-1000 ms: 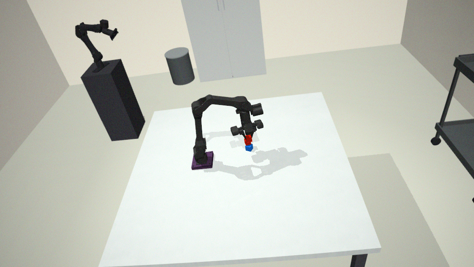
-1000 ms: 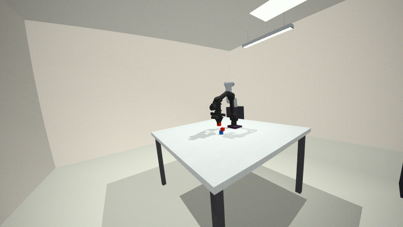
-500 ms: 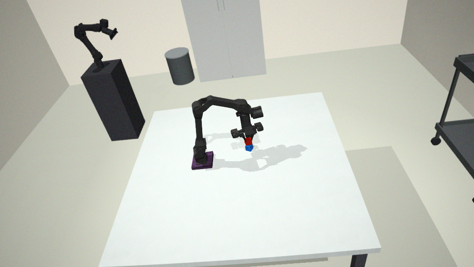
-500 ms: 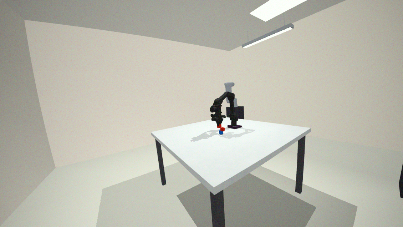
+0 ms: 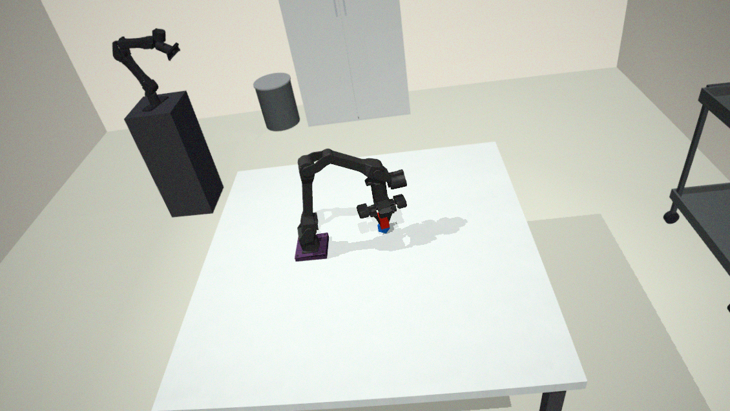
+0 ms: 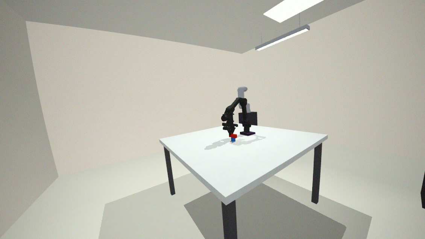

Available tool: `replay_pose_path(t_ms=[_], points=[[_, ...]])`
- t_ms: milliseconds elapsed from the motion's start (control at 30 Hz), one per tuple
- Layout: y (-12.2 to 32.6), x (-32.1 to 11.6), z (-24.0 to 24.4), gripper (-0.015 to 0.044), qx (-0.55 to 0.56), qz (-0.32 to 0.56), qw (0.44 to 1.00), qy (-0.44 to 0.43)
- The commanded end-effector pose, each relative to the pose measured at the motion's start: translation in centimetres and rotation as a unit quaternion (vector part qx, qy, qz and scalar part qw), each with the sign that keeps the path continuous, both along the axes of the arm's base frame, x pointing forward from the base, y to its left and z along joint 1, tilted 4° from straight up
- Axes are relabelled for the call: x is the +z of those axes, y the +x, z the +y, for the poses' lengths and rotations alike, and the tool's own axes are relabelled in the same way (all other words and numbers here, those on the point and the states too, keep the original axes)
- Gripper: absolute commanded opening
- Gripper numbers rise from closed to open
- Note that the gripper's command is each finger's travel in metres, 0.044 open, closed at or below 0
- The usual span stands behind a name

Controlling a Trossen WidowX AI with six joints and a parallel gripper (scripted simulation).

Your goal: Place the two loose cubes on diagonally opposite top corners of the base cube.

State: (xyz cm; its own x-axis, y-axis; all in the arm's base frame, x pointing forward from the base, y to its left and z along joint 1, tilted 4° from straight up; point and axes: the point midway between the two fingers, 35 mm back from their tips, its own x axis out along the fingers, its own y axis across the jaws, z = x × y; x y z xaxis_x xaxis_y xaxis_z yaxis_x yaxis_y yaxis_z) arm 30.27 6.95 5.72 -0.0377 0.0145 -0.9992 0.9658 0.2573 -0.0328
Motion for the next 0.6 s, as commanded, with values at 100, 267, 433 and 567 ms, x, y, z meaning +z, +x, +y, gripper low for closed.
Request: replay_pose_path(t_ms=[100, 267, 433, 567], points=[[0.03, -0.2, 0.06, 0.0105, -0.004, 0.001, 1.0, 0.002], [0.03, -0.32, 0.06, 0.0105, -0.001, 0.001, 1.0, 0.002], [0.03, -0.32, 0.06, 0.0105, -0.001, 0.001, 1.0, 0.002], [0.03, -0.32, 0.06, 0.0105, -0.001, 0.001, 1.0, 0.002]])
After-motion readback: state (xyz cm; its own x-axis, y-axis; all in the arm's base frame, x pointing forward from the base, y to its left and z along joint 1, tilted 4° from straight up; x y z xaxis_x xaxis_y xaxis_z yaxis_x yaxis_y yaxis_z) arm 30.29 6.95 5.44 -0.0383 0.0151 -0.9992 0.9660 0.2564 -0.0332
